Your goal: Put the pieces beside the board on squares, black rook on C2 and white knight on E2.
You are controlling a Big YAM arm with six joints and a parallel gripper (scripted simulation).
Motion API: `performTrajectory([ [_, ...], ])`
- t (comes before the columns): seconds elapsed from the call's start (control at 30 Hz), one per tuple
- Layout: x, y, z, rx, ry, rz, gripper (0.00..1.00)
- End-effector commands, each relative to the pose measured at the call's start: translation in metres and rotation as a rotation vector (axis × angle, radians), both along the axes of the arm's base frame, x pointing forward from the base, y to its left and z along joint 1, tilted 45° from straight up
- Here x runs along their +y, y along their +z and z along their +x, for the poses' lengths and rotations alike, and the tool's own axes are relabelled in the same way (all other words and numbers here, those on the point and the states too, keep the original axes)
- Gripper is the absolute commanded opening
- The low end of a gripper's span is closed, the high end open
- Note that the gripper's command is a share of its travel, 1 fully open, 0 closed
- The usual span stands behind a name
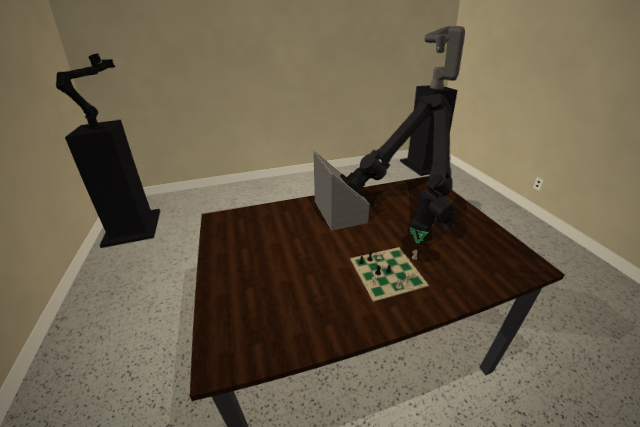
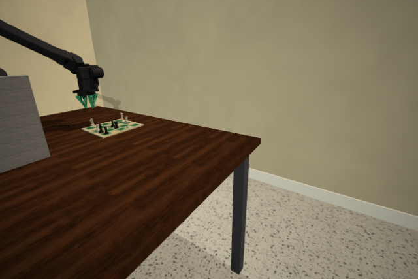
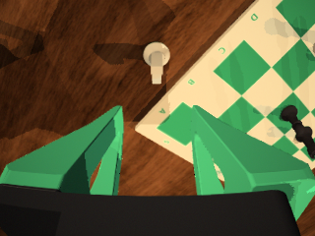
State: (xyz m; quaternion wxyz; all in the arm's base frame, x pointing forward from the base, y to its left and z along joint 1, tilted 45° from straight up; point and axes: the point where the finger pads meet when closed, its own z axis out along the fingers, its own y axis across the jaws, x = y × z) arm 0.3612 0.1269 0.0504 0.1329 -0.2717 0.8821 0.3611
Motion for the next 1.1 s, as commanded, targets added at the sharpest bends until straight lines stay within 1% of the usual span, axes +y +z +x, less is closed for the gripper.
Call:
performTrajectory([
  [0.0, 0.007, -0.007, -0.002, 0.014, -0.001, 0.004, 0.37],
  [0.77, 0.028, -0.030, -0.002, 0.015, -0.001, 0.000, 0.37],
  [1.07, 0.032, -0.034, -0.002, 0.015, -0.001, 0.000, 0.37],
])
